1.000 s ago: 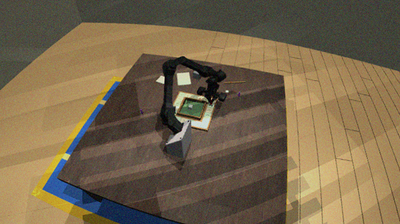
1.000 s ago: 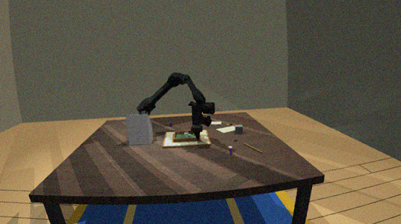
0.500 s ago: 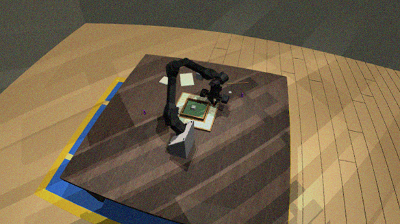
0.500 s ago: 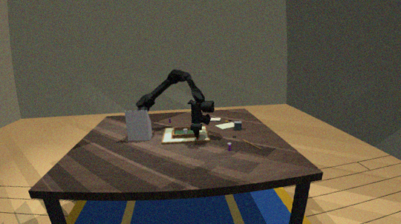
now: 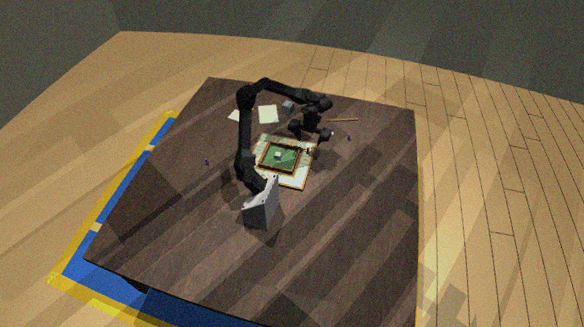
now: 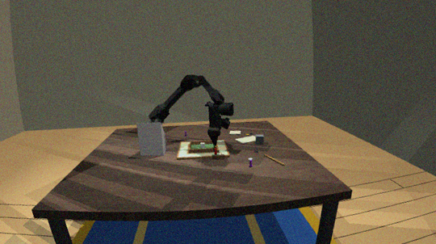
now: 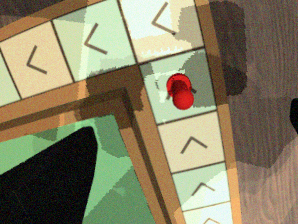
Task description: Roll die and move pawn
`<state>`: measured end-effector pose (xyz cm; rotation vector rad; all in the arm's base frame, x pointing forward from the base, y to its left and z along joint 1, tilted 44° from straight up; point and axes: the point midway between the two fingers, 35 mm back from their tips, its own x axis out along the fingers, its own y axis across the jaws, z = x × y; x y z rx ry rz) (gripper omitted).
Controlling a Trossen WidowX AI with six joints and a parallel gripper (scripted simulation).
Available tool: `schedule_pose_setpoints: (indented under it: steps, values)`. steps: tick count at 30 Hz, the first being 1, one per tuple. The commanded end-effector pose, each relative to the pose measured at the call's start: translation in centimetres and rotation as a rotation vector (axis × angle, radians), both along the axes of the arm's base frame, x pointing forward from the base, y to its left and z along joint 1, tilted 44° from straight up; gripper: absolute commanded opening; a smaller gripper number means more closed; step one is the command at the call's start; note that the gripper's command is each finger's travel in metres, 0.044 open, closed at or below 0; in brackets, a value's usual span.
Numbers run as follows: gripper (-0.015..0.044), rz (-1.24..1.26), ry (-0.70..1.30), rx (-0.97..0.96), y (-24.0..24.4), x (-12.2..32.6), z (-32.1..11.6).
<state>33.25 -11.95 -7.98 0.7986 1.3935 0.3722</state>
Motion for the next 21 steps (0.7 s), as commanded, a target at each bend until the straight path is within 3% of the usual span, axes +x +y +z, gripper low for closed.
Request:
schedule_pose_setpoints:
  steps: [1,12,13,21]
  values:
    - [0.0440,0.022,0.000,-0.002,0.1,-1.5,1.8]
    - [0.0440,0.095,-0.058,-0.017,3.6,-13.6,11.1]
    - [0.0440,0.070,-0.049,-0.019,1.9,-10.3,9.4]
    - [0.0440,0.070,-0.049,-0.019,1.9,-10.3,9.4]
